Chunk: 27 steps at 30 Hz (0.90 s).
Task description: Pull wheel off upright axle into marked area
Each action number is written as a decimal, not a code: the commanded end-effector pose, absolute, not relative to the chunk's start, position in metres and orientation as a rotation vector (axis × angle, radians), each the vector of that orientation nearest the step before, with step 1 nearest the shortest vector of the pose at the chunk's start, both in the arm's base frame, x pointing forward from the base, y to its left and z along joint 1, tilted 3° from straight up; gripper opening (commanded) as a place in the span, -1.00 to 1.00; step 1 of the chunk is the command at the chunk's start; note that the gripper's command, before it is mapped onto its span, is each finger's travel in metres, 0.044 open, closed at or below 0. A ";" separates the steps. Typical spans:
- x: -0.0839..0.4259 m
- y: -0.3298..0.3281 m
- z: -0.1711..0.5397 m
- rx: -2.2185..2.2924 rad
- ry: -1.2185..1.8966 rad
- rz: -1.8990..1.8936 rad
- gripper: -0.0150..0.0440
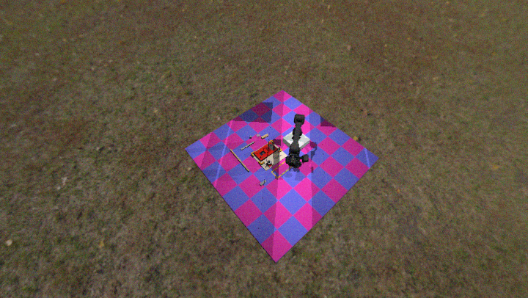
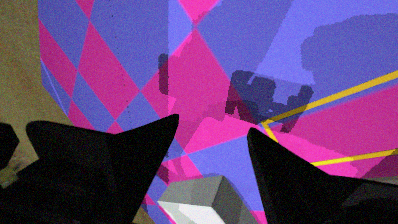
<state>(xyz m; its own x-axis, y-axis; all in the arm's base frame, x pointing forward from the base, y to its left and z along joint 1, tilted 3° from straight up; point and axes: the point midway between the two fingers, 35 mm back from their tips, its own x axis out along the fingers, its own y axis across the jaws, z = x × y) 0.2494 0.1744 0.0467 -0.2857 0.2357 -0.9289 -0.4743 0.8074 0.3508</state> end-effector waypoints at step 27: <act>0.370 -0.046 0.077 0.142 1.585 -0.173 0.53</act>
